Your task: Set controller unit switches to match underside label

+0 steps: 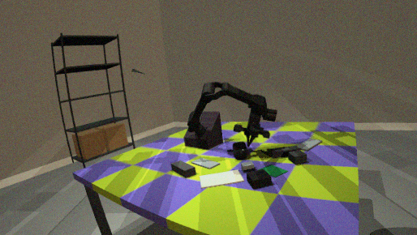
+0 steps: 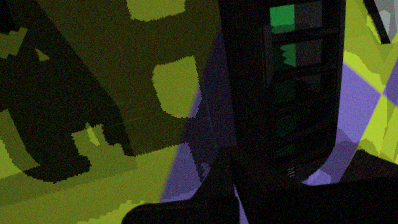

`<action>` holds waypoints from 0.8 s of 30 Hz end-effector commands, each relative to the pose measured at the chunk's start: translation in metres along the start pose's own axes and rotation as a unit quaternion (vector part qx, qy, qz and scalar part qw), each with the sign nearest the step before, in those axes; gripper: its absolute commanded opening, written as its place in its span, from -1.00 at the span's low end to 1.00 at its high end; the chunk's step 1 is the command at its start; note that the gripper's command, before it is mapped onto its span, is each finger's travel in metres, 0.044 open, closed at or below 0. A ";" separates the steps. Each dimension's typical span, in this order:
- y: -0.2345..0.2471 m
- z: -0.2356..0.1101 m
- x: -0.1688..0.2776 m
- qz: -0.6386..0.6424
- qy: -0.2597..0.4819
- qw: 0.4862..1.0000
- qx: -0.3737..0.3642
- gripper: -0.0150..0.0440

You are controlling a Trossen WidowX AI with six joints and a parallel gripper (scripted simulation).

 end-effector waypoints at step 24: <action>-0.084 -0.038 -0.041 -0.039 -0.010 0.988 -0.146 -0.49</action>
Point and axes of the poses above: the point midway between the two fingers, 35 mm back from their tips, its own z axis out along the fingers, its own y axis across the jaws, x = y × z, the point moved 3 cm from there along -z, back along the fingers, and after that the axes turned 2 degrees about z, right-handed, at the moved point
